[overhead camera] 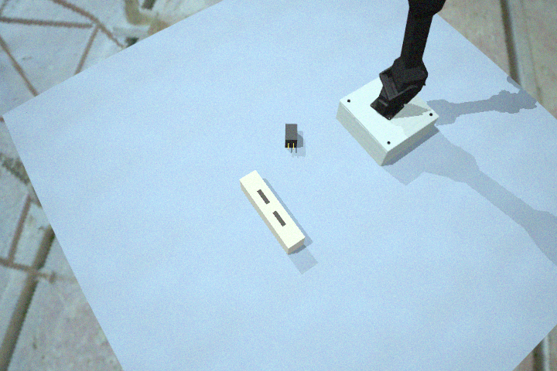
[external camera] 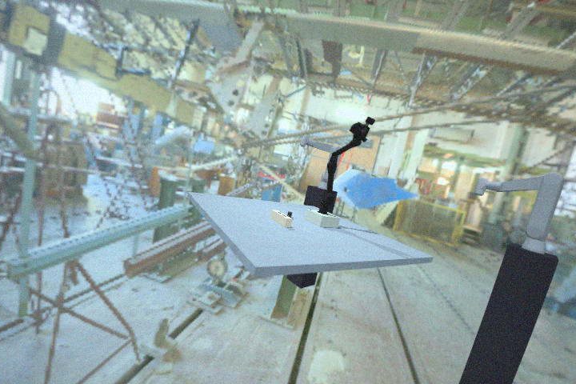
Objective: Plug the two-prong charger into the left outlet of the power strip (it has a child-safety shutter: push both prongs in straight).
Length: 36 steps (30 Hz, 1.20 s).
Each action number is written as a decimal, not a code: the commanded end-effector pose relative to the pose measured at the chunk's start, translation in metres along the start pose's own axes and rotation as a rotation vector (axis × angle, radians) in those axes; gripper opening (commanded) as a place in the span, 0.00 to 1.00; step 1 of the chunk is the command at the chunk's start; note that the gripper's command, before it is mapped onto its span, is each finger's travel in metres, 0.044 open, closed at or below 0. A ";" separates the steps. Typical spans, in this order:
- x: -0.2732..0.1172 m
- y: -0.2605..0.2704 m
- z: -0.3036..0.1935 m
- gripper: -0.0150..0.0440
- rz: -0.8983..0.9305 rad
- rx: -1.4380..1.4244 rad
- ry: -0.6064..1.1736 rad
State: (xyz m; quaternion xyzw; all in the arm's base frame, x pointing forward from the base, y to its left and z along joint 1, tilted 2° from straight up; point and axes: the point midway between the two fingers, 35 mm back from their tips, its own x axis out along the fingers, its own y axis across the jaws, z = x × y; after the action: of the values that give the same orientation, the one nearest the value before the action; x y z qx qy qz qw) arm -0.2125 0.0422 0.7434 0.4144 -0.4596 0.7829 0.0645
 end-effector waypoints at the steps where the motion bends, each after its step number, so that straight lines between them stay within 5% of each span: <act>1: 0.000 0.000 -0.001 0.98 0.000 -0.001 0.002; 36: -0.079 -0.052 -0.109 1.00 -0.129 -0.146 0.469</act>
State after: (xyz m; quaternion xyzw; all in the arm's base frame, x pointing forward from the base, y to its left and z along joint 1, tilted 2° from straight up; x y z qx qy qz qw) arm -0.2042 0.1614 0.7028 0.2633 -0.4630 0.8157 0.2256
